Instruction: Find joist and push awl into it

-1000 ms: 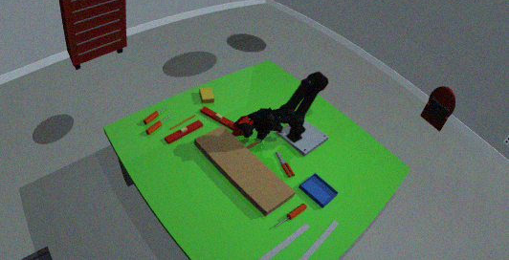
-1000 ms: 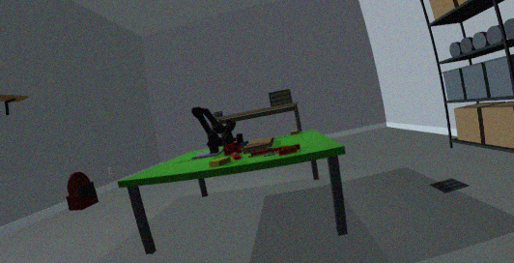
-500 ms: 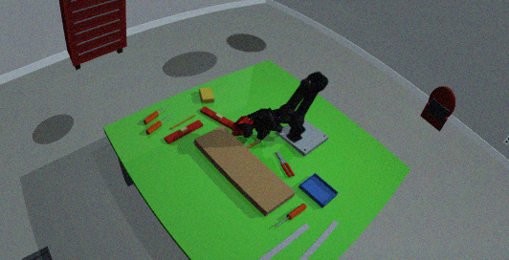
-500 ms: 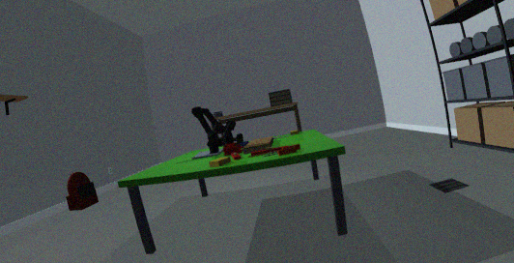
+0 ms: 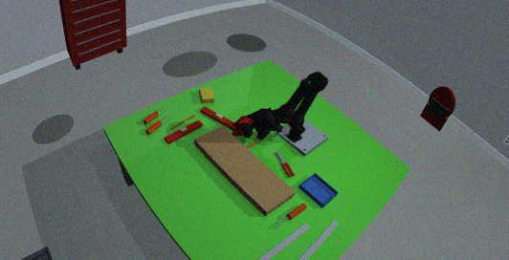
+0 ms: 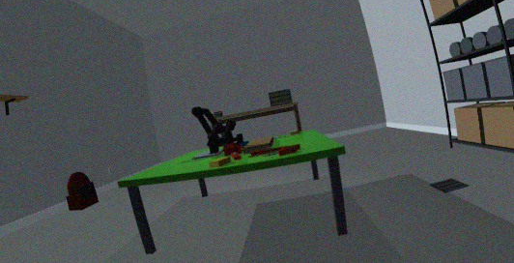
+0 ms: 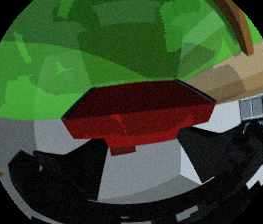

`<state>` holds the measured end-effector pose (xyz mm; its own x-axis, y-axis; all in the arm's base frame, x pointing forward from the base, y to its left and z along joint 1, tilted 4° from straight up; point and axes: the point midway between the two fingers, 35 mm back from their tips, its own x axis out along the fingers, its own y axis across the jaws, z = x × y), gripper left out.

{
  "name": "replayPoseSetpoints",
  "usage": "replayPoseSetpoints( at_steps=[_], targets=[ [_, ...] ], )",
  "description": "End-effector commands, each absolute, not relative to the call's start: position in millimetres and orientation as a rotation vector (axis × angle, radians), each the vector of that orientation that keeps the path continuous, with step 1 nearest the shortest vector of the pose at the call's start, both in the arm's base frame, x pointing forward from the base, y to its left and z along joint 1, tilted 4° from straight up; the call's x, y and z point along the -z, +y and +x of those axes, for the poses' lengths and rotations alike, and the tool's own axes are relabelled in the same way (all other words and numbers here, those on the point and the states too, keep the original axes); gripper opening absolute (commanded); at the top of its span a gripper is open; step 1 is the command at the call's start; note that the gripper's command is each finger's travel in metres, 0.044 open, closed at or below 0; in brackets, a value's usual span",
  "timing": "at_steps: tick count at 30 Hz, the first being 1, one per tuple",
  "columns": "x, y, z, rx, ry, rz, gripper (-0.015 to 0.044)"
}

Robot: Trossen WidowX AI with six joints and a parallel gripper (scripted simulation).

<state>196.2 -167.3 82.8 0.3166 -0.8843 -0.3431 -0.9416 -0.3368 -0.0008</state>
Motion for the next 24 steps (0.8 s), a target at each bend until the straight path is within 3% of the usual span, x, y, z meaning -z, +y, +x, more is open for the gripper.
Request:
replayPoseSetpoints(
  at_steps=[1,24],
  targets=[
    [-81.7,-167.5,196.5,-0.418,1.674,-2.379,0.0378],
    [-76.7,-162.5,195.3,-0.42,1.676,-2.379,0.0378]
  ],
)
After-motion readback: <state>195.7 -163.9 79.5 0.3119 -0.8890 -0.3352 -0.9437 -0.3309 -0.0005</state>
